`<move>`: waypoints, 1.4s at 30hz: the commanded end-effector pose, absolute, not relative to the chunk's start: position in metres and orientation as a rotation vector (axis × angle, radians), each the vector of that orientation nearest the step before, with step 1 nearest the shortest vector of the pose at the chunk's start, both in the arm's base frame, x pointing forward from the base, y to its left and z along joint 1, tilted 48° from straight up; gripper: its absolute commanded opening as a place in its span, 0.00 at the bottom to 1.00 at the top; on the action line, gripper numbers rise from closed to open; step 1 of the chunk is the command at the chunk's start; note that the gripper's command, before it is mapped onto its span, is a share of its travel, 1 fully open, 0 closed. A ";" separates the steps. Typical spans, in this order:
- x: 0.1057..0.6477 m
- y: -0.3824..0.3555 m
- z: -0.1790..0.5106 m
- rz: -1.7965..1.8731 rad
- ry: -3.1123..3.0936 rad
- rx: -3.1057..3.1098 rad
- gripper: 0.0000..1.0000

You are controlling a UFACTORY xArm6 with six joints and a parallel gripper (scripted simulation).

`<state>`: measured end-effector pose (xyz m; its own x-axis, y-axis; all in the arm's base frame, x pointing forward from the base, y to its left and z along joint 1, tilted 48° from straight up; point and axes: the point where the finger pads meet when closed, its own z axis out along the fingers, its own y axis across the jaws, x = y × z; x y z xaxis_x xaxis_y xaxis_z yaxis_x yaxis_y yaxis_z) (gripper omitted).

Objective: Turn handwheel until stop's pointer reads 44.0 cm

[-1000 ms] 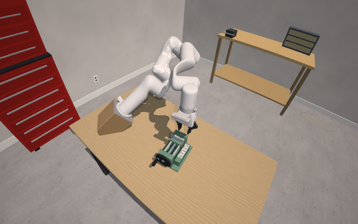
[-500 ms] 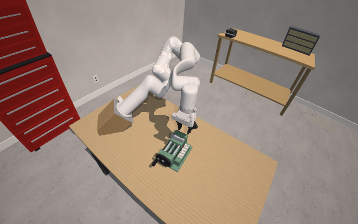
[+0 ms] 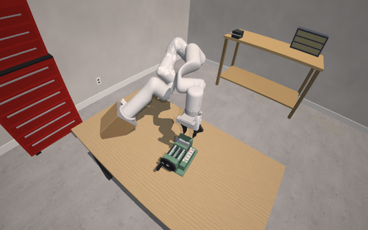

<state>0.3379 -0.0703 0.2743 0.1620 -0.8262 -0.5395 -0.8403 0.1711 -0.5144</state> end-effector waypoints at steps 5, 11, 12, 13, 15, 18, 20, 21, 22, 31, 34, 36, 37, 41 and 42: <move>0.338 -0.071 0.275 0.018 1.631 -1.622 0.57; 0.338 -0.073 0.273 0.018 1.631 -1.622 0.57; 0.338 -0.076 0.271 0.018 1.631 -1.622 0.57; 0.338 -0.079 0.269 0.018 1.631 -1.622 0.57; 0.337 -0.087 0.261 0.018 1.631 -1.622 0.57; 0.336 -0.108 0.243 0.018 1.631 -1.622 0.57; 0.334 -0.125 0.229 0.018 1.631 -1.622 0.57; 0.334 -0.125 0.229 0.018 1.631 -1.622 0.57; 0.334 -0.125 0.229 0.018 1.631 -1.622 0.57; 0.330 -0.190 0.173 0.018 1.631 -1.622 0.57; 0.329 -0.207 0.159 0.018 1.631 -1.622 0.57; 0.328 -0.215 0.152 0.018 1.631 -1.622 0.57; 0.328 -0.222 0.146 0.018 1.631 -1.622 0.57; 0.327 -0.233 0.136 0.018 1.631 -1.622 0.57; 0.327 -0.238 0.132 0.018 1.631 -1.622 0.57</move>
<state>0.3236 -0.2149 0.1487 0.1549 -0.8302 -0.5355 -0.8399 0.1747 -0.5138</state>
